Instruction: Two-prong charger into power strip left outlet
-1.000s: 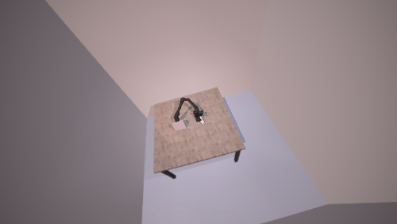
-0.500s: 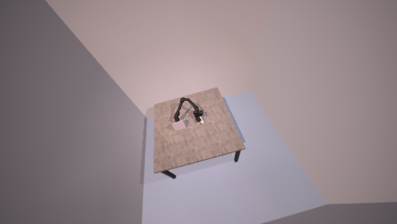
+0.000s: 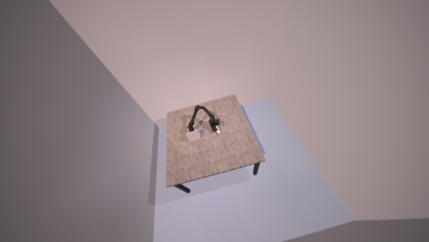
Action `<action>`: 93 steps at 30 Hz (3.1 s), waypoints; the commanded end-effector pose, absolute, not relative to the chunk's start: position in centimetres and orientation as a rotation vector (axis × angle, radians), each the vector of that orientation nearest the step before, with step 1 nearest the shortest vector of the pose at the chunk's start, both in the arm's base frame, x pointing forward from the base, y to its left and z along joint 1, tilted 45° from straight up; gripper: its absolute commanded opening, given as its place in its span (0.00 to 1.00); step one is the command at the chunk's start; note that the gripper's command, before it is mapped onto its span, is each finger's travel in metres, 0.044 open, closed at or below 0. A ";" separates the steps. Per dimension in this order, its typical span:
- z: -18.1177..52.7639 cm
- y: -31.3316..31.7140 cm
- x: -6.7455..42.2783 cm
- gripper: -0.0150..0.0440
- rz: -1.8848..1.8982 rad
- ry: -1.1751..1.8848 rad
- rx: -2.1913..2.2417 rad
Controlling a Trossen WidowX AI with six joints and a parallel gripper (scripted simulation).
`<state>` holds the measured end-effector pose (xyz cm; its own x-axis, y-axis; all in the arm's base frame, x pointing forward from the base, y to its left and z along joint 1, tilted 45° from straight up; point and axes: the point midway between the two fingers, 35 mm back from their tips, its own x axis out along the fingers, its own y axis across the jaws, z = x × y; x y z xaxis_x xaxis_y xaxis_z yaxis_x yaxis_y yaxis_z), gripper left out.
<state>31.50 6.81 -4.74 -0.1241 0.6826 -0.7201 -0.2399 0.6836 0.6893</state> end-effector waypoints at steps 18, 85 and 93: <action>-4.1 6.5 32.3 0.25 0.823 1.463 0.382; -4.7 6.8 31.5 0.70 0.823 1.498 0.383; -4.7 6.8 31.5 1.00 0.823 1.497 0.383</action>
<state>31.52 6.78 -4.74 -0.1235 0.6817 -0.7211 -0.2417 0.6841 0.6881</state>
